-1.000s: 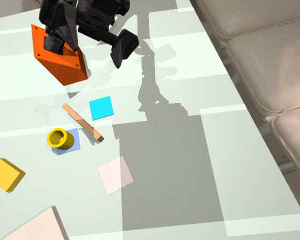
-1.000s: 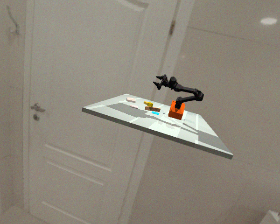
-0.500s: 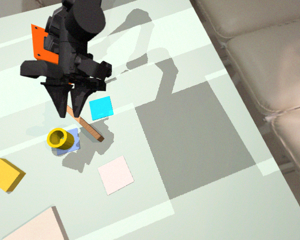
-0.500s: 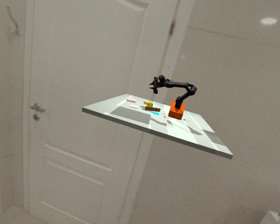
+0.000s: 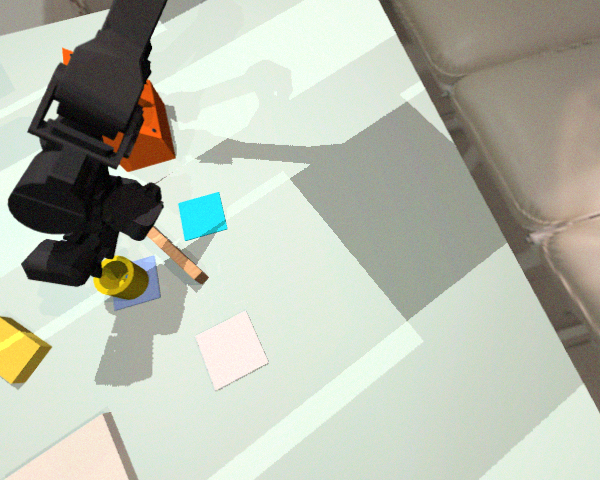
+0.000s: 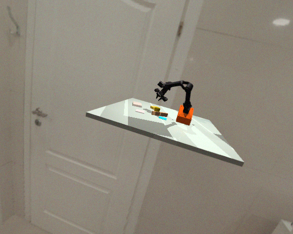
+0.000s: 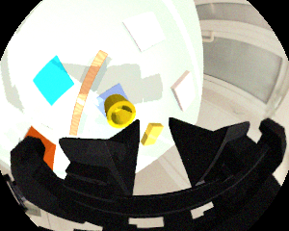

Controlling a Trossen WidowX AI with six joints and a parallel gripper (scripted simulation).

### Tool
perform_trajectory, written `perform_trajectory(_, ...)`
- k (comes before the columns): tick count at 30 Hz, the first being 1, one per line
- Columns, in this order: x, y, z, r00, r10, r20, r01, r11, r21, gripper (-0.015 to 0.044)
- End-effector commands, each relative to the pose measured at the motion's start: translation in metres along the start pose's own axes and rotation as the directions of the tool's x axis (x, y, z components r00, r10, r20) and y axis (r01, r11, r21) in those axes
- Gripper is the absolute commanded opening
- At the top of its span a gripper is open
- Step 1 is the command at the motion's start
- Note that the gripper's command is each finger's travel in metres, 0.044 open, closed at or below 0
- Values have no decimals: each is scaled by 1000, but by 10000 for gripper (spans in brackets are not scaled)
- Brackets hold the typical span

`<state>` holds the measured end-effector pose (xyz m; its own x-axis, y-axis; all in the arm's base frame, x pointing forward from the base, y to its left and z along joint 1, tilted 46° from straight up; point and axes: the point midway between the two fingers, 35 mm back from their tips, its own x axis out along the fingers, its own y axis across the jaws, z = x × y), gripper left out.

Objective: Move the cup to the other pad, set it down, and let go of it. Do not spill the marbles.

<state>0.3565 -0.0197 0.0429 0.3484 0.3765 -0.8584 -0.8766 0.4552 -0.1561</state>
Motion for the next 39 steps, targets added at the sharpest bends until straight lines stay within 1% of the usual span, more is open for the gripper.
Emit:
perform_trajectory(1, 50, 35, -37, 925, 361, 118, -340, 926, -166, 167)
perform_trajectory(4, 62, 50, -48, 869, 456, 192, -414, 883, -221, 167)
perform_trajectory(6, 65, 54, -51, 851, 479, 216, -430, 871, -237, 167)
perform_trajectory(20, 65, 57, -51, 850, 480, 217, -431, 870, -237, 167)
perform_trajectory(39, 92, 71, -44, 850, 480, 217, -431, 871, -237, 167)
